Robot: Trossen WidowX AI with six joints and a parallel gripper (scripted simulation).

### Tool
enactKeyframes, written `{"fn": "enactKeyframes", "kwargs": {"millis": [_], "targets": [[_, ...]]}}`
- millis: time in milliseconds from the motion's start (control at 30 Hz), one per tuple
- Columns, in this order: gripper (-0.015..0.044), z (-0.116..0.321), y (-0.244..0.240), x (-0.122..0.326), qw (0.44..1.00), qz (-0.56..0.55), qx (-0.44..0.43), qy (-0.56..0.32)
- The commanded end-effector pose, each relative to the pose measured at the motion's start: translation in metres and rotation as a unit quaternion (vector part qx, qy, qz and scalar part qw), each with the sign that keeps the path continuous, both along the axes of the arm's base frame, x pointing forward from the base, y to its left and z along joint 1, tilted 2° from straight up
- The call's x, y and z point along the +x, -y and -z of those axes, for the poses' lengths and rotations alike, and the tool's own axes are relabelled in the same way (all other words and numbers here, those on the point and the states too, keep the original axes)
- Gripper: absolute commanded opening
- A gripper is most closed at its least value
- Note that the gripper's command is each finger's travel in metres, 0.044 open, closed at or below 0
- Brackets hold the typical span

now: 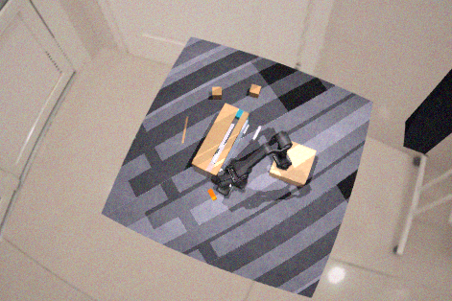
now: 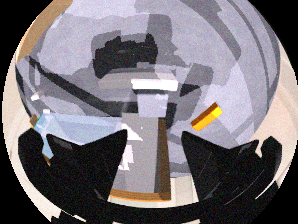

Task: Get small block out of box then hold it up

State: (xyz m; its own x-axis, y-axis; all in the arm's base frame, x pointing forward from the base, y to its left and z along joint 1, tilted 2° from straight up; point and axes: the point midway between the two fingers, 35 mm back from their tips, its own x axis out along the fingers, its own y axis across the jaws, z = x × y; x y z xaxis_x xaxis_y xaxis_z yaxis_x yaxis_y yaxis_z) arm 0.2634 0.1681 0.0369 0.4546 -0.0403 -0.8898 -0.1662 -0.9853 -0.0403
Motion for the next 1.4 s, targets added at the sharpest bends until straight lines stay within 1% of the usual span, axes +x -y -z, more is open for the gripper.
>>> {"fn": "enactKeyframes", "kwargs": {"millis": [0,900,1167,1233,1300,1367], "targets": [[0.0285,0.010,0.001,-0.001,1.000,-0.002,-0.006,-0.005],[0.0285,0.050,0.002,0.000,1.000,-0.002,-0.006,-0.005],[0.0075,0.050,0.002,0.000,1.000,-0.002,-0.006,-0.005],[0.0062,0.050,0.002,0.000,1.000,-0.002,-0.006,-0.005],[0.0009,0.047,0.001,0.000,1.000,-0.002,-0.006,-0.005],[0.0000,0.036,0.001,0.001,1.000,-0.001,-0.006,-0.004]]}}
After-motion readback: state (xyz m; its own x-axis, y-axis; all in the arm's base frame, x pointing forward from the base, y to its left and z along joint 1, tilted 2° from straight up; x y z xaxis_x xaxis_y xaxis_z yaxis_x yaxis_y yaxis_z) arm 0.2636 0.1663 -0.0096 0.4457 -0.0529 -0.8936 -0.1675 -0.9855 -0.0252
